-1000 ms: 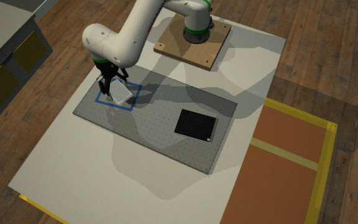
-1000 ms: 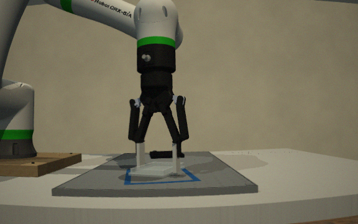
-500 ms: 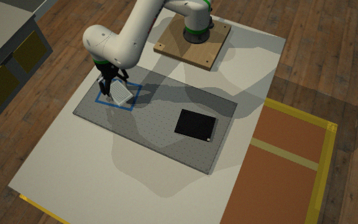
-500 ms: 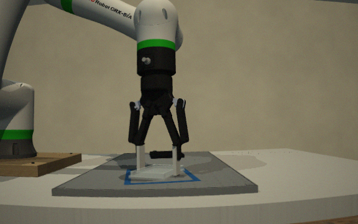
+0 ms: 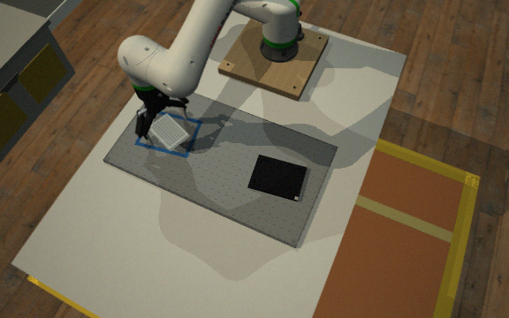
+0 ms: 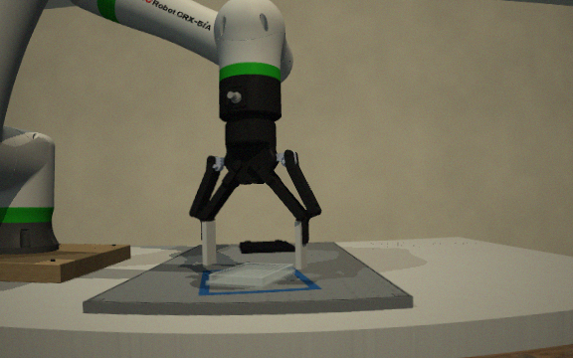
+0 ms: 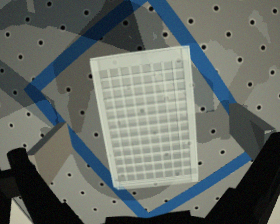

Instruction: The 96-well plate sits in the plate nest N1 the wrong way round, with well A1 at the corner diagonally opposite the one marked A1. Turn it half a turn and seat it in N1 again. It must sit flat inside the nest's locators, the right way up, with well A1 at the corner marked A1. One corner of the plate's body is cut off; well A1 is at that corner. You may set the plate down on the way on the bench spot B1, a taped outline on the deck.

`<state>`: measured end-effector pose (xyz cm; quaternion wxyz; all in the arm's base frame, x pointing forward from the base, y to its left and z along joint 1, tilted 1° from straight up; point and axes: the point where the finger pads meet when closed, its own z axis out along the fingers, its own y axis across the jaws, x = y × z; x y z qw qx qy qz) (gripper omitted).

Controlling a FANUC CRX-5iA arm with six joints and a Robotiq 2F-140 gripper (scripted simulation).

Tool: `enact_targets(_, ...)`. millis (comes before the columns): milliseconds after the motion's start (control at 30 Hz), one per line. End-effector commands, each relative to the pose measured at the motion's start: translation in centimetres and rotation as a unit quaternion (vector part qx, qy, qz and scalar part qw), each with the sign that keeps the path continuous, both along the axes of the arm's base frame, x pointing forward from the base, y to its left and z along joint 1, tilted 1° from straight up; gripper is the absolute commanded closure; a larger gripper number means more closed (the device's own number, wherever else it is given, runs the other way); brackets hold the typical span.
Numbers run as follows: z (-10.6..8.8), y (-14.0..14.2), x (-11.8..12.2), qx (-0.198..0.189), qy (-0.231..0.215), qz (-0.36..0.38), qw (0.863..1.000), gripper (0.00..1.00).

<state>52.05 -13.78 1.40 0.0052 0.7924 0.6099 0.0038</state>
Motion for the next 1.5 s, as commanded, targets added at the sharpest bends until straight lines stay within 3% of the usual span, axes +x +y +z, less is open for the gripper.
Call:
enact_targets(0,0.0,0.0,0.0,0.0,0.0,0.0,1.0,0.0)
enact_targets(267,0.0,0.0,0.0,0.0,0.0,0.0,1.0,0.0)
enact_targets(1067,5.9,0.0,-0.1,0.0,0.0,0.0,1.0,0.0)
enact_targets(1467,6.2,0.0,-0.1,0.0,0.0,0.0,1.0,0.0)
